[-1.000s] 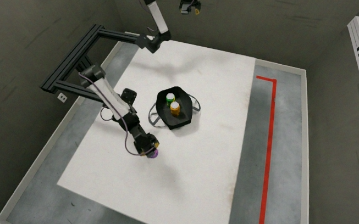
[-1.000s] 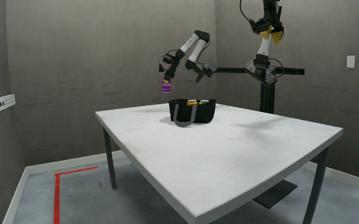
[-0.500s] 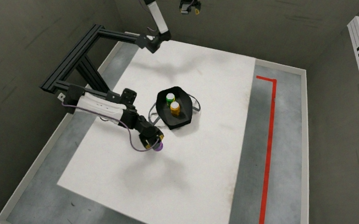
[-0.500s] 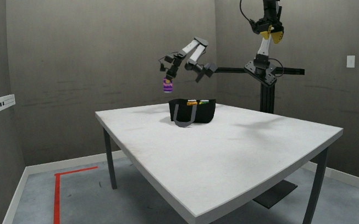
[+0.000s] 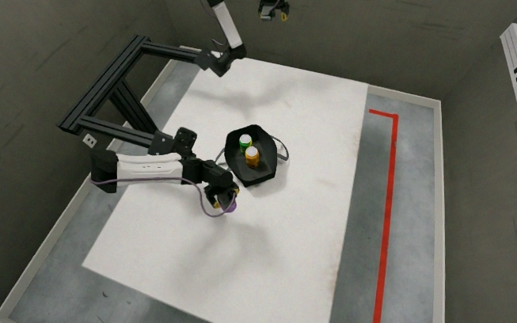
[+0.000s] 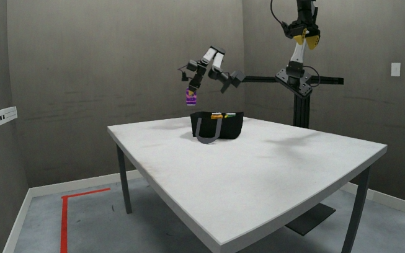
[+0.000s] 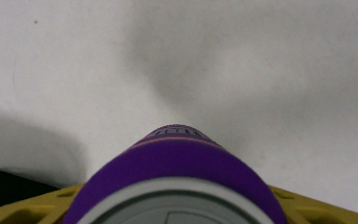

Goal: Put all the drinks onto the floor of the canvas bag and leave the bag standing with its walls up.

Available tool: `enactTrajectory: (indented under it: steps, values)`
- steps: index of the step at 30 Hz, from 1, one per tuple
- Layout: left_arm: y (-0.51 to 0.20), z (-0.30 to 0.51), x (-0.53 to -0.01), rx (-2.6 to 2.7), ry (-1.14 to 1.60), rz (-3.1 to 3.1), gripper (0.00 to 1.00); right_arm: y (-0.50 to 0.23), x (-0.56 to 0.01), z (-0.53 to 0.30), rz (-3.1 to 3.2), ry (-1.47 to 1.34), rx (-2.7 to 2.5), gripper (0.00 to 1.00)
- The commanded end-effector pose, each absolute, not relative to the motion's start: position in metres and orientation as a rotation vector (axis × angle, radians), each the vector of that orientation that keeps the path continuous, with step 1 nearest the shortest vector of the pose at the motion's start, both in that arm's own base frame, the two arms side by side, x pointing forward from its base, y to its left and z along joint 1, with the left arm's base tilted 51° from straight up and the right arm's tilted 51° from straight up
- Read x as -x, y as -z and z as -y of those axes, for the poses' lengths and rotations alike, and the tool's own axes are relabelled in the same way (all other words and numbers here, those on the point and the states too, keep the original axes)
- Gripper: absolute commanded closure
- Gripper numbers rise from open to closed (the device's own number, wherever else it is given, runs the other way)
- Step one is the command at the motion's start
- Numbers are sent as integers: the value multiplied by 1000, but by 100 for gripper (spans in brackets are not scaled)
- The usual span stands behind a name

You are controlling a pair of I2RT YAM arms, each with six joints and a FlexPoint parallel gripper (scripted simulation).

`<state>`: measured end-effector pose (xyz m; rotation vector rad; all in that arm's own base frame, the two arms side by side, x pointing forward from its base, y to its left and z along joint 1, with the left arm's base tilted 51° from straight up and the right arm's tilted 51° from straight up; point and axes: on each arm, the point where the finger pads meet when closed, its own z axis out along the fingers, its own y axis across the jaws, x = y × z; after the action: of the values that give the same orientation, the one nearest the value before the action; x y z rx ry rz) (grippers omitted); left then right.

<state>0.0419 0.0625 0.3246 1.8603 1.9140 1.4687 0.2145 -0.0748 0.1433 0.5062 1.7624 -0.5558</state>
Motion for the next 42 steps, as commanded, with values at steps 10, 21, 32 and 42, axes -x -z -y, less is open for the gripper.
enactTrajectory:
  steps: [10,21,32,42]
  values:
    - [-333,-58,-34,-1834,-1504,-1891,14,-167,-215,82,-1673,545,-586,33]
    - [-333,-58,-34,-1834,-1504,-1891,14,-153,-226,53,-1685,522,-573,33]
    - [-333,-58,-34,-1834,-1504,-1891,14,-136,-235,23,-1670,509,-614,33]
    - [-333,-58,-34,-1834,-1504,-1891,14,-126,-243,2,-1696,508,-585,33]
